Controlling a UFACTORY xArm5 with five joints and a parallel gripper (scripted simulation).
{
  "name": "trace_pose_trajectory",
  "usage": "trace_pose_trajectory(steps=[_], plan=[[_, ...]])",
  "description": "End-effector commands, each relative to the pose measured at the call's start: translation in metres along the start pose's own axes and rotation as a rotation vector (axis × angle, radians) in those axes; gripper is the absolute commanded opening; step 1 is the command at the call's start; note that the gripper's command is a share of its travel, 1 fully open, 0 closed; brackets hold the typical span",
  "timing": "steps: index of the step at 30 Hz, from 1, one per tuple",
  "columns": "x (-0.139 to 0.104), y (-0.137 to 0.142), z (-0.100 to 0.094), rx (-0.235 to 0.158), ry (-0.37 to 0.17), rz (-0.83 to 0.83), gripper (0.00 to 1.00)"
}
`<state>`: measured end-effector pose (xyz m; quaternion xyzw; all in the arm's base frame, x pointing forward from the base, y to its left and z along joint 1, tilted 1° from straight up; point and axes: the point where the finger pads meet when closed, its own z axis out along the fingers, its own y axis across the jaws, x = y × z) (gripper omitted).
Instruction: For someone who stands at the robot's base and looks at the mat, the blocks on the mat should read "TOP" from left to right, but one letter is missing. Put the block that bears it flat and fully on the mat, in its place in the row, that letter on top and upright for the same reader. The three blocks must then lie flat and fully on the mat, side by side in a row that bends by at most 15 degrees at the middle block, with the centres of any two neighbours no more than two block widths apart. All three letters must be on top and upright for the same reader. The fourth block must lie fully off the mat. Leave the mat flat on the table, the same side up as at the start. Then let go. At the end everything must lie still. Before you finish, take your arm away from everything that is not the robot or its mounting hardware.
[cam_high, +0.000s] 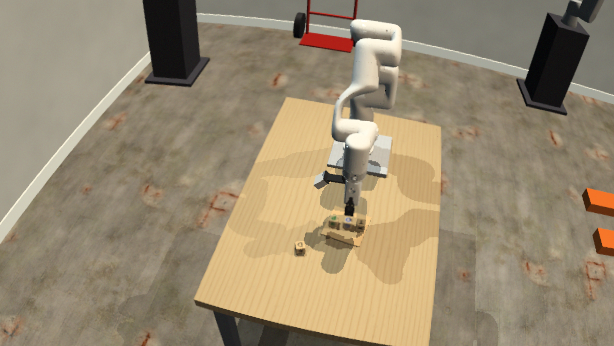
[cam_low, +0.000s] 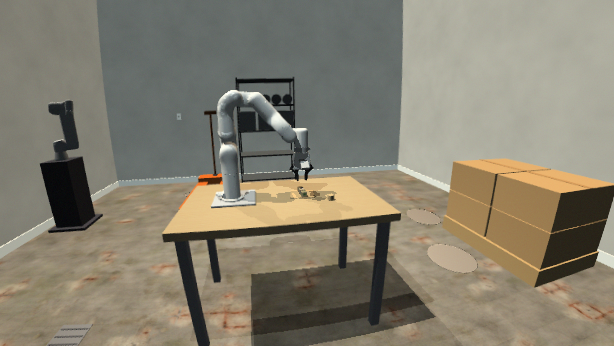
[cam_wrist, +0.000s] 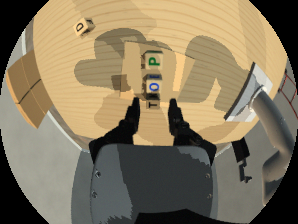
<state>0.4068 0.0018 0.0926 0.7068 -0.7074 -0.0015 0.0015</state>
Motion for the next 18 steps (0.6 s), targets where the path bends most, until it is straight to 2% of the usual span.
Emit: trace_pose_trajectory(steps=[1, 5, 6, 18], plan=[[-0.0002, -0.0015, -0.0081, 0.005, 0.000, 0.000, 0.47], [-0.0002, -0.0015, -0.0098, 0.005, 0.000, 0.000, 0.47], [-0.0002, -0.0015, -0.0098, 0.005, 0.000, 0.000, 1.00], [-0.0002, -0.0015, -0.0098, 0.005, 0.000, 0.000, 1.00]])
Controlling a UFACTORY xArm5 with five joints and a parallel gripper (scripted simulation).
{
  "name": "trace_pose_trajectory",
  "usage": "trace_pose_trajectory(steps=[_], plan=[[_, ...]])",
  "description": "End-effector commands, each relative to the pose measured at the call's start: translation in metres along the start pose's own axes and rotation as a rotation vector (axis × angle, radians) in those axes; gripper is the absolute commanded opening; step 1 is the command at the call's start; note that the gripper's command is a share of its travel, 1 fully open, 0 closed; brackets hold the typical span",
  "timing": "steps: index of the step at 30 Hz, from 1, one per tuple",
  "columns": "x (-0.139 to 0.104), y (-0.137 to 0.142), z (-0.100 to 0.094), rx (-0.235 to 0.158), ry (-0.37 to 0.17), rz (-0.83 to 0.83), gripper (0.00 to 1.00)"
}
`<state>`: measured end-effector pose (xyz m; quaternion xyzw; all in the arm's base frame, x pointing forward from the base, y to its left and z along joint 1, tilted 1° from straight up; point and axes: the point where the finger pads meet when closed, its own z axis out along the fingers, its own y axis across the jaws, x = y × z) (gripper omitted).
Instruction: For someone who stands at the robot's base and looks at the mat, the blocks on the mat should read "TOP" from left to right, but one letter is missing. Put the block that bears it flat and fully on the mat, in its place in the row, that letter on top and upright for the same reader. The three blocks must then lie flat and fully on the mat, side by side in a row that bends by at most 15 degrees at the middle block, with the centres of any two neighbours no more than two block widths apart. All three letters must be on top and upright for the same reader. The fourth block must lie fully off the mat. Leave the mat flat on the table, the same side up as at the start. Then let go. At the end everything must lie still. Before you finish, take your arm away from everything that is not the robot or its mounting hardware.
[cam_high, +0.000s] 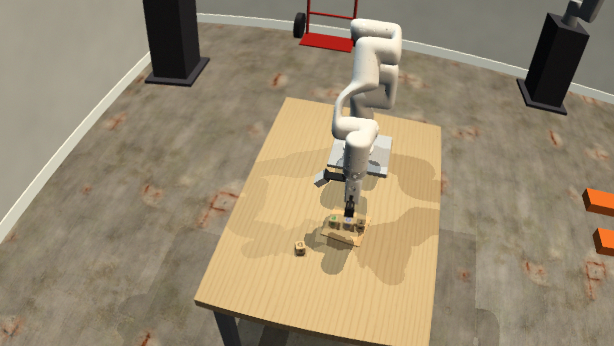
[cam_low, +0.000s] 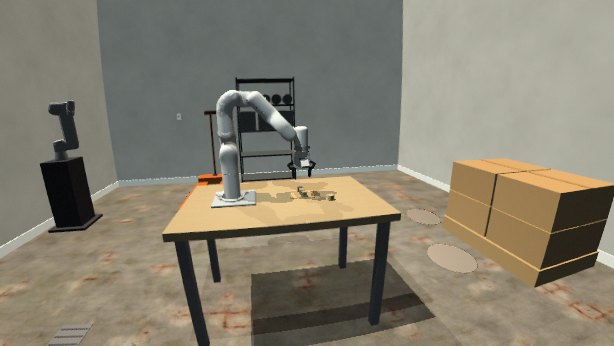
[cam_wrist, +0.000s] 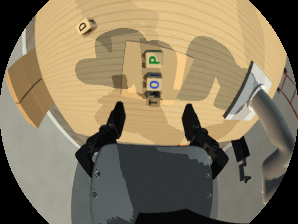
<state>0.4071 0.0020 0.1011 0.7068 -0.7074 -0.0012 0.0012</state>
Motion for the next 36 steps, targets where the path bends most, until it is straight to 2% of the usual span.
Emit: trace_pose_trajectory(steps=[1, 15, 20, 28, 30, 36], plan=[[0.000, -0.001, -0.001, 0.004, 0.000, 0.000, 1.00], [0.000, -0.001, -0.006, 0.004, 0.000, 0.000, 1.00], [-0.001, -0.001, -0.023, 0.004, 0.000, 0.000, 1.00], [-0.002, -0.001, -0.063, 0.004, 0.000, 0.000, 1.00], [-0.002, -0.001, -0.063, 0.004, 0.000, 0.000, 1.00], [-0.002, -0.001, -0.082, 0.004, 0.000, 0.000, 1.00]])
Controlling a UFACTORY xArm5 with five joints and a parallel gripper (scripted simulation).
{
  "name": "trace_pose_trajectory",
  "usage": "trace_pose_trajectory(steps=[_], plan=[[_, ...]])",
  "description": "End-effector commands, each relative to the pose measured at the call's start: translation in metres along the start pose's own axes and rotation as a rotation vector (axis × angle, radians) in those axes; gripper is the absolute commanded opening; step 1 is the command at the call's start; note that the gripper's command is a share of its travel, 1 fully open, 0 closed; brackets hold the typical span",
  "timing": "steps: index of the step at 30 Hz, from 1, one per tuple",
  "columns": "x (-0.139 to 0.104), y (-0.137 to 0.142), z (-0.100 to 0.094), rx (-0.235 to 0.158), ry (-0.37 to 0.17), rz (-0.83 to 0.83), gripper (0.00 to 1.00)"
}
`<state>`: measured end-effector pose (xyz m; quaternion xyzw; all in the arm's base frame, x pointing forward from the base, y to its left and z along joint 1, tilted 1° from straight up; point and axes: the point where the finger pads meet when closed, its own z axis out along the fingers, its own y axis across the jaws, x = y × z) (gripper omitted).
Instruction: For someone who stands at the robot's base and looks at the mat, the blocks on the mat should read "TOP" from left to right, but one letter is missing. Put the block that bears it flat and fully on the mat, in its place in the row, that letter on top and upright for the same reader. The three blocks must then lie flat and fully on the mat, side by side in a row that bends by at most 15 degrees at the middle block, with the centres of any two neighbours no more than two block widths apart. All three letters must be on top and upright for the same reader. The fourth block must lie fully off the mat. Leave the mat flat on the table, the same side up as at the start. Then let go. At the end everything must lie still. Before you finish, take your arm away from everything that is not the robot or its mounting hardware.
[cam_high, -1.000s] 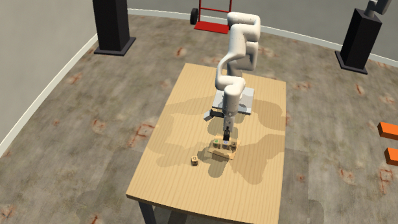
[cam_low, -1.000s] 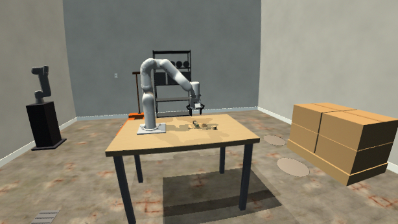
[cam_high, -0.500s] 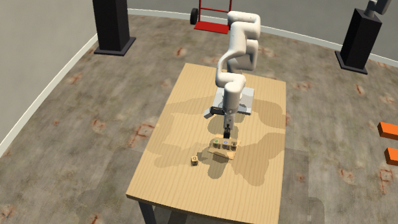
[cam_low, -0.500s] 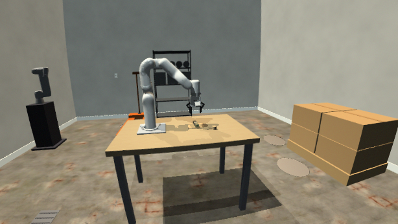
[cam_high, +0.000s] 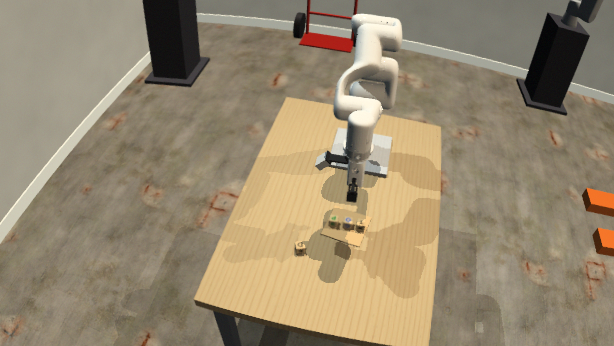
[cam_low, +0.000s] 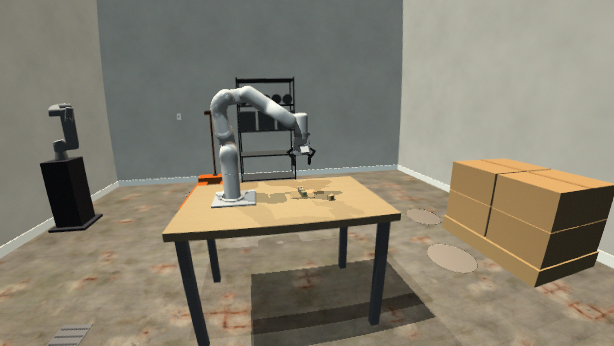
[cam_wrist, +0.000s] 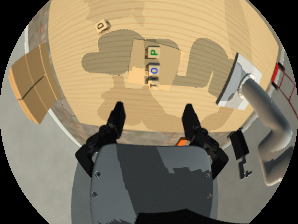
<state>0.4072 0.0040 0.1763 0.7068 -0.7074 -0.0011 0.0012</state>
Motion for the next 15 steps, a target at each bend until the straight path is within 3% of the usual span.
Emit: trace_pose_trajectory(steps=[1, 15], plan=[[-0.0002, -0.0010, -0.0084, 0.004, 0.000, 0.000, 1.00], [-0.0002, -0.0010, -0.0101, 0.004, 0.000, 0.000, 1.00]])
